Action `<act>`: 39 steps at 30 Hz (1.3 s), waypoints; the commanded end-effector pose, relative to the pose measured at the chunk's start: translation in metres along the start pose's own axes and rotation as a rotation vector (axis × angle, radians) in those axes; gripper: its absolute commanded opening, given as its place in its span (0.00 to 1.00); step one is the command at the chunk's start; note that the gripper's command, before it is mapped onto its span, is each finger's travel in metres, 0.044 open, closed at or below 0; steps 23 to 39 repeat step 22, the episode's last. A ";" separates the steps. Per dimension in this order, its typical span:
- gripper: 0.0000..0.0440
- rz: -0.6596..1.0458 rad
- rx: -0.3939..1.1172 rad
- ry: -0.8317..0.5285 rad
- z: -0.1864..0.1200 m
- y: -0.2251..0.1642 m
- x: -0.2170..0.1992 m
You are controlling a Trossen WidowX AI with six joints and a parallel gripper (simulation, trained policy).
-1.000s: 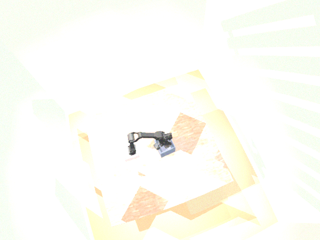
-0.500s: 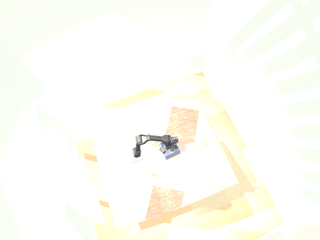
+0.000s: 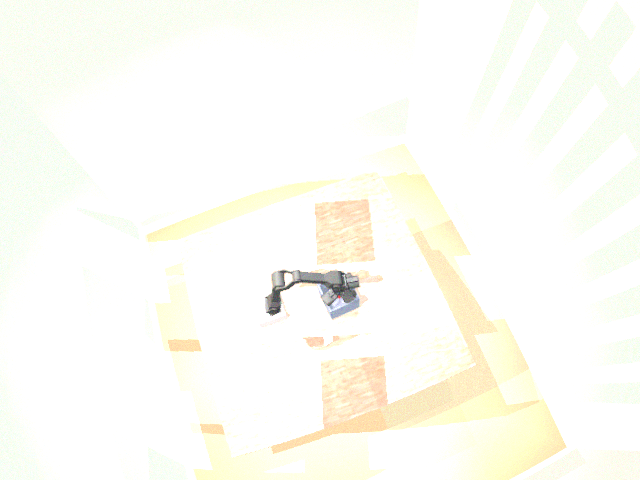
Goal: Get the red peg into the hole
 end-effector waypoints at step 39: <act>0.53 -0.006 0.143 0.218 -0.072 0.018 0.032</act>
Point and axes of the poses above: the point midway between the two fingers, 35 mm back from their tips, its own z axis out along the fingers, its own x axis across the jaws, y = z × x, the point moved 2 cm from there along -z, back along the fingers, and after that the axes turned 11 degrees about z, right-handed, at the moved point
